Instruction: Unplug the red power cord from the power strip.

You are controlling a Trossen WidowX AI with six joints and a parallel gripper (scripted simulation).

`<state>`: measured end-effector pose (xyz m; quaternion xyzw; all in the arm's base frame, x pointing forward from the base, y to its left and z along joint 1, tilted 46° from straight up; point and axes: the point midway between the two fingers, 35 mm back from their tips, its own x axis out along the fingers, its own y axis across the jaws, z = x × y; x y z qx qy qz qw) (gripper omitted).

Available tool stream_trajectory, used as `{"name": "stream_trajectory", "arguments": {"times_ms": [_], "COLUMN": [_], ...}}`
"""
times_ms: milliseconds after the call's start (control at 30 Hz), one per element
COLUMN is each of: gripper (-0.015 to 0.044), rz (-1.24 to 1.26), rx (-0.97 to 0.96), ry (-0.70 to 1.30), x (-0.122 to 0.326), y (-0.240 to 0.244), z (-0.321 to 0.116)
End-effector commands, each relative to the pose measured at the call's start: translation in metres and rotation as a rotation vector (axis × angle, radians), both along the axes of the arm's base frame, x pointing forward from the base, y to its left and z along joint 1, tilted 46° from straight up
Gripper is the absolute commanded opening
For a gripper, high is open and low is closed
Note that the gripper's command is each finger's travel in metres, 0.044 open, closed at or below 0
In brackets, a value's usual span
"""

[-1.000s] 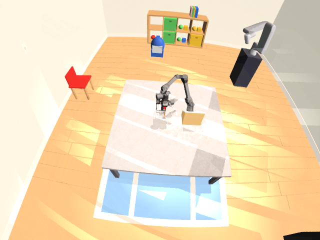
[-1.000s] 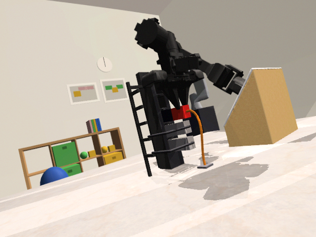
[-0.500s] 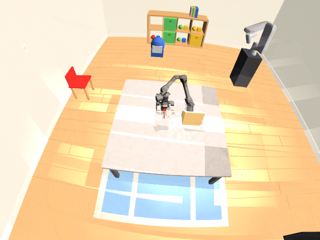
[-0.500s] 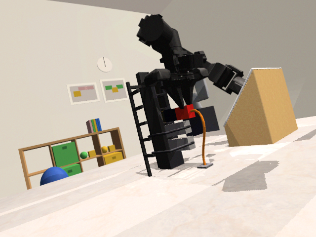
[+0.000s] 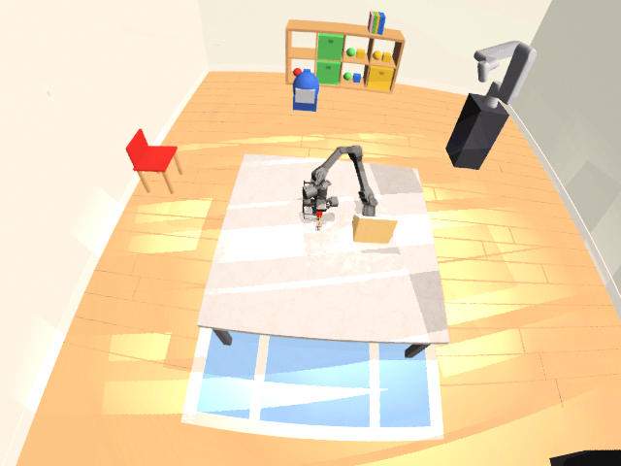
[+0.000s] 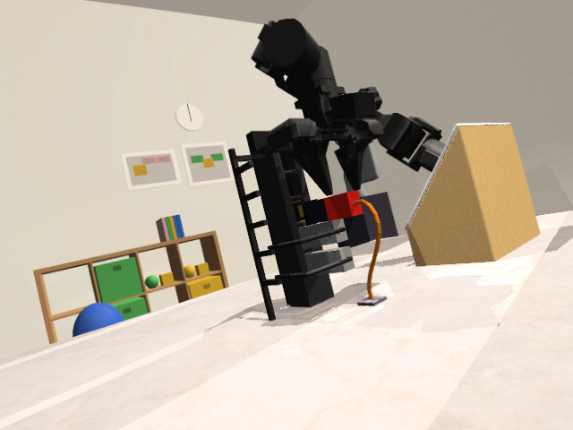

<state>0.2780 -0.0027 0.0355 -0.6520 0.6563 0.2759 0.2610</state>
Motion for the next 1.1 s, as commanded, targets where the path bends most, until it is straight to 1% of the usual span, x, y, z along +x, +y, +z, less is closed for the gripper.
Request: {"name": "stream_trajectory", "arguments": {"times_ms": [0,100,233,1067], "gripper": [0.0368,0.0440,0.0440,0.0440], "rz": [0.004,0.005,0.004,0.004], "rx": [-0.002,0.001,0.000,0.000], "ry": [0.001,0.000,0.000,0.000], "x": [0.001,0.001,-0.001,-0.001], "y": [0.006,0.029,0.050,0.050], "z": [-0.004,-0.019,-0.034,-0.034]}}
